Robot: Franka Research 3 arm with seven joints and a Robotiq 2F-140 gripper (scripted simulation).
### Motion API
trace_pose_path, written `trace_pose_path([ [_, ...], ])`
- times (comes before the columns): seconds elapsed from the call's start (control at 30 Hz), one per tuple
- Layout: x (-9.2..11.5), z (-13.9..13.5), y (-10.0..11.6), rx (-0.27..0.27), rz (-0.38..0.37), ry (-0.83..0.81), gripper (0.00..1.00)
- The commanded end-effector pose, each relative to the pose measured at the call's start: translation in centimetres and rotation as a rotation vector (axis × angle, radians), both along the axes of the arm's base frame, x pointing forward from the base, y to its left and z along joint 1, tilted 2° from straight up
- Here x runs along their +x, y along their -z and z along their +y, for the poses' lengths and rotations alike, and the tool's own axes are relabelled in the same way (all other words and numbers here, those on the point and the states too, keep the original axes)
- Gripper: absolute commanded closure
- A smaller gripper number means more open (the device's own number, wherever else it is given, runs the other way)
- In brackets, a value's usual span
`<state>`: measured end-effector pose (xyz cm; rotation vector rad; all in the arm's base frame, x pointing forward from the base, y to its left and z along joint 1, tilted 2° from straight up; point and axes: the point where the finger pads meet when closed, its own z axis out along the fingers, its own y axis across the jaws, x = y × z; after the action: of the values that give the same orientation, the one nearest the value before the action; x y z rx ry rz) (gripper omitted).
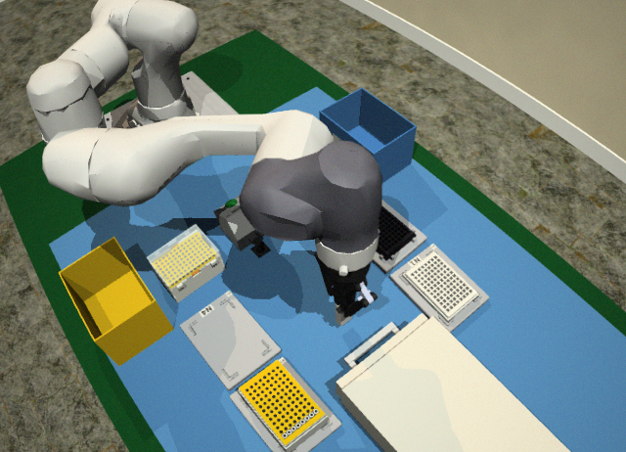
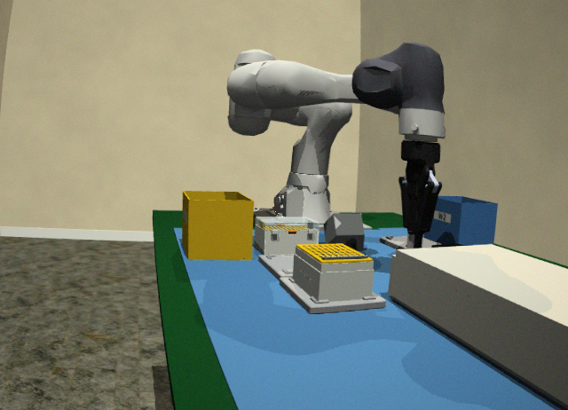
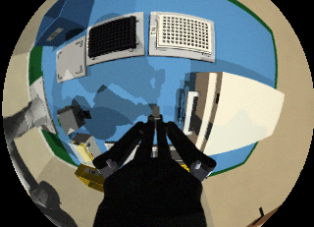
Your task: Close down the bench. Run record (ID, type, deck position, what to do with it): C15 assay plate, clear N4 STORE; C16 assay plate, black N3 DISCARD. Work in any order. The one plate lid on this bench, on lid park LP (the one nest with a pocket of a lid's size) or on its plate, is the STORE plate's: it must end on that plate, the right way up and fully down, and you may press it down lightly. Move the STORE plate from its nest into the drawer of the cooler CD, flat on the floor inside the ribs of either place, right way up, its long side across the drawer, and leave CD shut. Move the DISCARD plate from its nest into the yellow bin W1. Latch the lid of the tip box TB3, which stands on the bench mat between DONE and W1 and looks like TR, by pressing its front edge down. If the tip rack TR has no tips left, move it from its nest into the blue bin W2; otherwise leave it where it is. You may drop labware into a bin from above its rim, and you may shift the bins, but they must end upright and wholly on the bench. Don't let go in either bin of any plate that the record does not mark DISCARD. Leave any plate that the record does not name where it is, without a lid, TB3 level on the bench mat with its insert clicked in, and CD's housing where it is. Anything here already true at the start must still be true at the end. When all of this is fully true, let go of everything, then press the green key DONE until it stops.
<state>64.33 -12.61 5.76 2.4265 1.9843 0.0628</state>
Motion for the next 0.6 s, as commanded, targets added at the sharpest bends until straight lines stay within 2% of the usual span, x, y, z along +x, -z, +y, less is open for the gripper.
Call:
trace_pose_path([
  [0.0, -0.2, 0.0, -0.5, 0.001, 0.005, 0.007, 1.00],
  [0.57, -0.3, -0.1, -2.5, 0.001, 0.005, 0.007, 1.00],
])
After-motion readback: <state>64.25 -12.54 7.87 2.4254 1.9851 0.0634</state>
